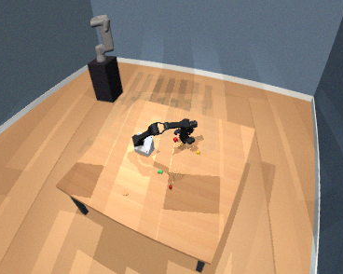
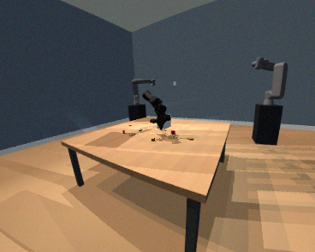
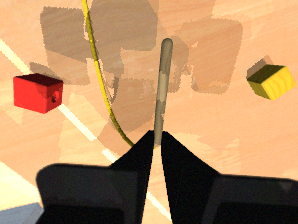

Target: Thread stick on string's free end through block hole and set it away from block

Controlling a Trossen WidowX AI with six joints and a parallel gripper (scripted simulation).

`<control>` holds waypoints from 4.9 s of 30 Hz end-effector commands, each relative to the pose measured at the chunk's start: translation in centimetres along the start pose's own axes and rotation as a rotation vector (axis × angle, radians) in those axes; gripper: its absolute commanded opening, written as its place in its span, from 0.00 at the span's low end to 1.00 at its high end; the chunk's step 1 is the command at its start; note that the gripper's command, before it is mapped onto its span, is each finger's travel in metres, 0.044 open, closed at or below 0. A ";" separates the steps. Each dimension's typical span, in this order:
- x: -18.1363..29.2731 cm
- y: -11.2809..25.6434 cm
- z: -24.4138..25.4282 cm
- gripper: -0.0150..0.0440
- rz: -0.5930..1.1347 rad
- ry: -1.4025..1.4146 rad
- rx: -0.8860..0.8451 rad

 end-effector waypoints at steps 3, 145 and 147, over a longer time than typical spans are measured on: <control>-0.6 -0.2 0.2 0.25 0.002 0.218 -0.006; 0.9 -3.7 -5.1 0.25 0.010 1.329 -0.001; 1.1 -3.8 -4.9 0.25 0.010 1.330 -0.001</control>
Point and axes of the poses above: the point midway between the two fingers, 35 mm back from their tips, its own y axis back along the fingers, its own z axis across the jaws, x = y × z, the point moved 2 cm from there along y, back along the fingers, and after that the axes turned 2 degrees about -y, right-handed, at the moved point
